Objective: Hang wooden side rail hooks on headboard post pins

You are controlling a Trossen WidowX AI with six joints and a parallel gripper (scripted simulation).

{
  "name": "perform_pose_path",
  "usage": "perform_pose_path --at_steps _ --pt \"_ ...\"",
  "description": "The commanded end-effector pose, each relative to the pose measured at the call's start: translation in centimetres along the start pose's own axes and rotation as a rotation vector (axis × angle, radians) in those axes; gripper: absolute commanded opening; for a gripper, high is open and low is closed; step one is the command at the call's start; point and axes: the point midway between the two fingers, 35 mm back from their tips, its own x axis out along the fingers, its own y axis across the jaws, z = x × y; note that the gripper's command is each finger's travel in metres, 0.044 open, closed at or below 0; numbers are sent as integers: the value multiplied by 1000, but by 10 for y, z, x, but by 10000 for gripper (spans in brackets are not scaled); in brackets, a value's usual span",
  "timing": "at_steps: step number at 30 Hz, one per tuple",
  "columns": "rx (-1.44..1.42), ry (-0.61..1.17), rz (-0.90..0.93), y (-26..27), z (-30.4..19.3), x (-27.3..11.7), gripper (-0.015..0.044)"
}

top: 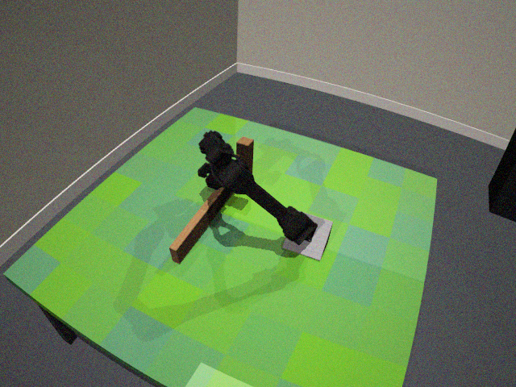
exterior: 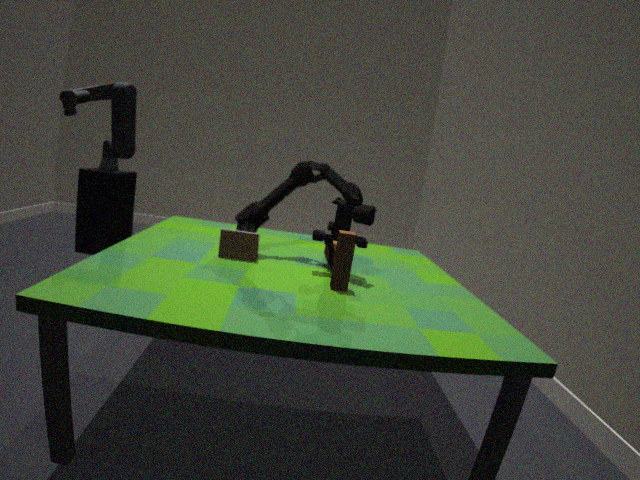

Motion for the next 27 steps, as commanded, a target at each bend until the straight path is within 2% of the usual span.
perform_pose_path --at_steps 1,27 --pt "-1 9 -14 -2 -4 -6 0" --pt "-1 9 -14 -4 -6 -8 0"
